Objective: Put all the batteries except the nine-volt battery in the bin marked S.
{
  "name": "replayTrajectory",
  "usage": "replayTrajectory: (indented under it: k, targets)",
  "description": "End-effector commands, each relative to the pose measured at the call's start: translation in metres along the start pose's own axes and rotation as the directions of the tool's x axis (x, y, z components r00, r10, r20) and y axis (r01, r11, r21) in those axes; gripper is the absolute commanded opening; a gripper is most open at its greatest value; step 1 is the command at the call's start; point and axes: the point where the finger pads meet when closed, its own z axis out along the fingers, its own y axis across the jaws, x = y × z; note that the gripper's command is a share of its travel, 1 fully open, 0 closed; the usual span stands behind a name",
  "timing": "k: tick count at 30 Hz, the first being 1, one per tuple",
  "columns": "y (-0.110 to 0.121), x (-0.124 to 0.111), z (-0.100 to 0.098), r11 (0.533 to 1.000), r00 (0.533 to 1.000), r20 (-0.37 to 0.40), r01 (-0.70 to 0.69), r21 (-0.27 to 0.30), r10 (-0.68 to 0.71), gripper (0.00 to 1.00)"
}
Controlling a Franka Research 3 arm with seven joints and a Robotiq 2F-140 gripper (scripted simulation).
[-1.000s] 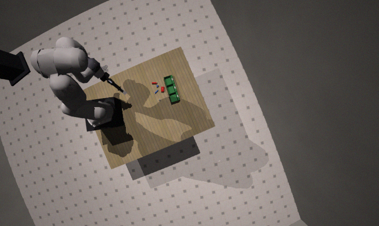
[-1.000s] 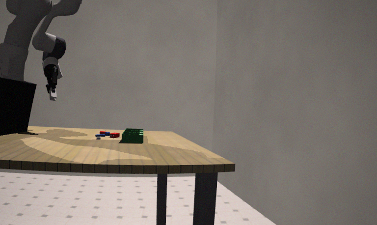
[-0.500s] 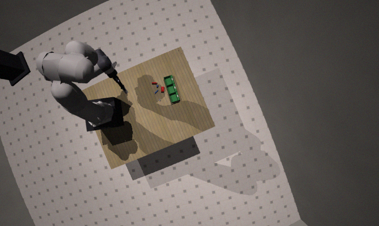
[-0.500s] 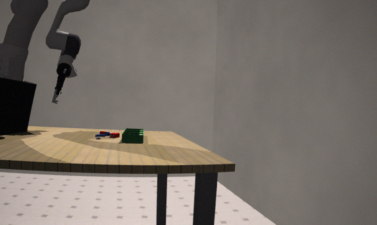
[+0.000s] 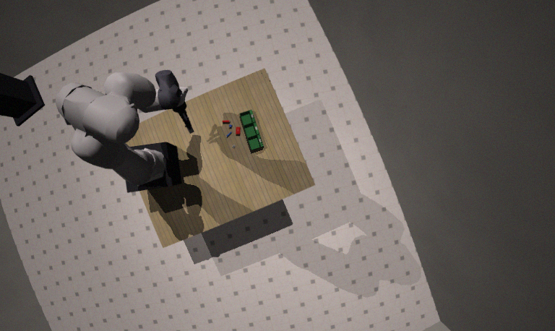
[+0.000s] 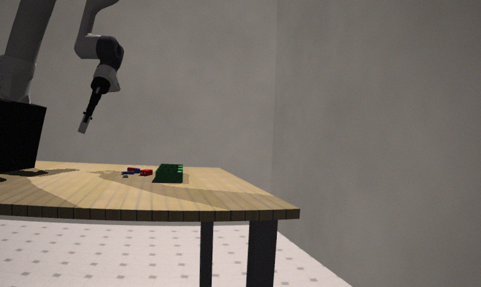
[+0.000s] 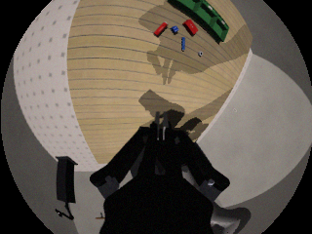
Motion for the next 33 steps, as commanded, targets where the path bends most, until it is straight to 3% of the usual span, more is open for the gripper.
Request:
replayTrajectory:
  k: [1,2,4,9,11,14,16,20,22,26,28,31,33]
  targets:
    - [-0.003,0.021,-0.007,0.988,0.995,0.006,0.102,0.117,-0.103,0.05]
    - [-0.003,0.021,-0.007,0.988,0.995,0.006,0.102,0.117,-0.103,0.05]
    - [0.005,0.035,-0.010,0.981,0.998,-0.006,0.060,0.185,-0.060,0.05]
    - [0.009,0.043,-0.012,0.979,0.998,-0.007,0.064,0.191,-0.064,0.05]
    - [0.019,0.056,-0.015,0.966,0.999,-0.028,0.026,0.258,-0.019,0.05]
    - [0.026,0.066,-0.017,0.966,0.999,-0.028,0.026,0.258,-0.019,0.05]
    - [0.037,0.078,-0.020,0.949,0.998,-0.055,-0.012,0.316,0.031,0.05]
    - [0.047,0.089,-0.022,0.949,0.998,-0.055,-0.012,0.316,0.031,0.05]
    - [0.060,0.100,-0.024,0.929,0.992,-0.088,-0.049,0.366,0.087,0.05]
    - [0.072,0.111,-0.026,0.929,0.992,-0.088,-0.049,0.366,0.087,0.05]
    - [0.086,0.120,-0.028,0.910,0.981,-0.125,-0.085,0.406,0.147,0.05]
    - [0.106,0.133,-0.030,0.910,0.981,-0.125,-0.085,0.406,0.147,0.05]
    - [0.106,0.133,-0.030,0.910,0.981,-0.125,-0.085,0.406,0.147,0.05]
